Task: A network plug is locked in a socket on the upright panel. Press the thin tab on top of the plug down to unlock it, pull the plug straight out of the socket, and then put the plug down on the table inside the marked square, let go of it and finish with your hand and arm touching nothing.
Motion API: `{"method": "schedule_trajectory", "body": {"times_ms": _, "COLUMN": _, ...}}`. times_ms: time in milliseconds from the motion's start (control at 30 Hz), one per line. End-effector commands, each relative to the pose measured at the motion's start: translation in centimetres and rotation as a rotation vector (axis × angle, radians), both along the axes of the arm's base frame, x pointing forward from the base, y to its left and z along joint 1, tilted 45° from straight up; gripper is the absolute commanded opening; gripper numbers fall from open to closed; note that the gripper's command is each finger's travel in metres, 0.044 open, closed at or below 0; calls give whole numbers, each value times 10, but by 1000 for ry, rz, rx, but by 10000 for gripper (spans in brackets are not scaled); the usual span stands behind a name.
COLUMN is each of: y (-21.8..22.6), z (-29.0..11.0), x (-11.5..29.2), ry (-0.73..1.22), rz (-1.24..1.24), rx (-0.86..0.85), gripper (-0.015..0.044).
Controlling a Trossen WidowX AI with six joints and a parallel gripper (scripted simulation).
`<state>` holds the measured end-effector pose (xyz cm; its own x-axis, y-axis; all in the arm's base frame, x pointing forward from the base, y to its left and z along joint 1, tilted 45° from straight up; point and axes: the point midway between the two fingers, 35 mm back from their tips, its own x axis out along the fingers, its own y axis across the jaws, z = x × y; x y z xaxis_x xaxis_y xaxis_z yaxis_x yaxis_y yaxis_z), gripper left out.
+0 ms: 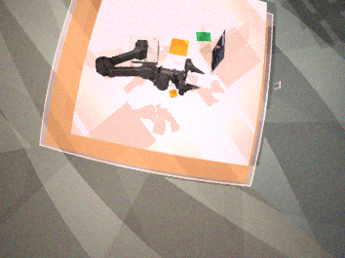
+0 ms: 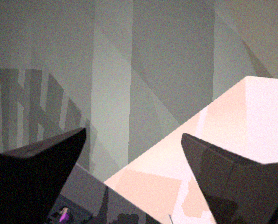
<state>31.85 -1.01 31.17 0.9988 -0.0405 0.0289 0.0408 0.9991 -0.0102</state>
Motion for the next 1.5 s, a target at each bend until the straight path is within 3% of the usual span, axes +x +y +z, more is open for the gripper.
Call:
{"method": "schedule_trajectory", "body": {"times_ms": 0, "y": 0, "z": -1, "x": 0, "ry": 1, "rz": 1, "rx": 4, "gripper": 374}}
{"method": "schedule_trajectory", "body": {"times_ms": 300, "y": 26, "z": -57, "x": 16, "ry": 47, "rz": 70, "rx": 204, "gripper": 156}}
{"method": "schedule_trajectory", "body": {"times_ms": 667, "y": 60, "z": -129, "x": 11, "ry": 128, "rz": 144, "rx": 461, "gripper": 156}}
{"method": "schedule_trajectory", "body": {"times_ms": 1100, "y": 90, "z": -200, "x": -27, "ry": 249, "rz": 201, "rx": 751, "gripper": 156}}
{"method": "schedule_trajectory", "body": {"times_ms": 1467, "y": 94, "z": -204, "x": -20, "ry": 263, "rz": 205, "rx": 783, "gripper": 156}}
